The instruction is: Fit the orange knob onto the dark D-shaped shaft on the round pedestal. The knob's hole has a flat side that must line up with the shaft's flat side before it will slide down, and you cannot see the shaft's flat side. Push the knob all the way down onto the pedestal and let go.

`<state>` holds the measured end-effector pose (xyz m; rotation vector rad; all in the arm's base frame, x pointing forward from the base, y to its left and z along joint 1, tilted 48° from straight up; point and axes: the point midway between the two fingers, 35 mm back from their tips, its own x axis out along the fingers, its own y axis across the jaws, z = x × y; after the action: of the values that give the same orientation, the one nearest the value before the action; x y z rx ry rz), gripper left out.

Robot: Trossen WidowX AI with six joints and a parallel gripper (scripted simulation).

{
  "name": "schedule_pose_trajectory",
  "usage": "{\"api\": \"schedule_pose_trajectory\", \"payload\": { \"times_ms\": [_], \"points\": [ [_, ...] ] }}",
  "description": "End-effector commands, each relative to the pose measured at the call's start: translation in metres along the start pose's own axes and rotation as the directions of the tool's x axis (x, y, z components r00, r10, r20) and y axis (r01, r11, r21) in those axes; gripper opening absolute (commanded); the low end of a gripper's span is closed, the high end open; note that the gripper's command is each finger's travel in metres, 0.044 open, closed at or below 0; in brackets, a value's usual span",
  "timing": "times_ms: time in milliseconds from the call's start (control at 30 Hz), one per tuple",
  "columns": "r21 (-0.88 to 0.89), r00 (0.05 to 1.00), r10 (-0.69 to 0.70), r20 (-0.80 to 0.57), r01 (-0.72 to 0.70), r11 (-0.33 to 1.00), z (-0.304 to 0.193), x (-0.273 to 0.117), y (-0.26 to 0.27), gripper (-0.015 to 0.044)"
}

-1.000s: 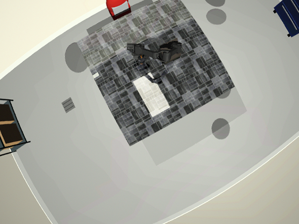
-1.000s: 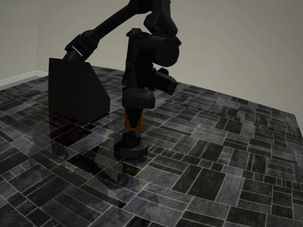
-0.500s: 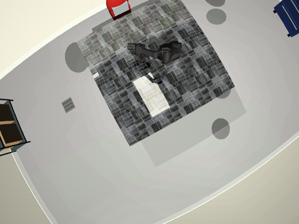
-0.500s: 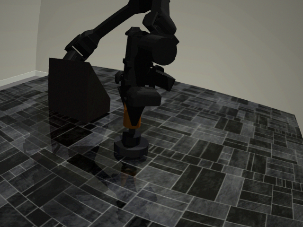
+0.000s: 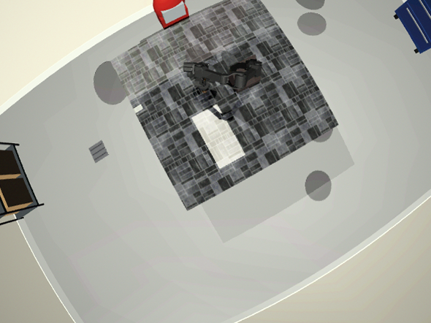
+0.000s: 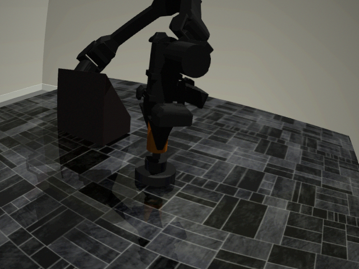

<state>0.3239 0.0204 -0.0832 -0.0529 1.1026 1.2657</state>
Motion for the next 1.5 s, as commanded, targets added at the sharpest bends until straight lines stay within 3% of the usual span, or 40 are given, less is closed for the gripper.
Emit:
{"api": "schedule_pose_trajectory", "payload": {
  "times_ms": [0,900,1133,1467],
  "points": [
    [-0.004,1.000,-0.004,0.001,0.004,1.000,0.0010,-0.0011,0.0000,0.0000],
    [-0.004,1.000,-0.004,0.001,0.004,1.000,0.0006,-0.0021,0.0004,0.0000],
    [-0.202,1.000,-0.004,0.001,0.004,0.979,0.0019,-0.0020,-0.0002,0.0000],
    [-0.212,1.000,-0.004,0.001,0.004,0.977,0.0002,0.0024,0.0002,0.0000]
  ]
}}
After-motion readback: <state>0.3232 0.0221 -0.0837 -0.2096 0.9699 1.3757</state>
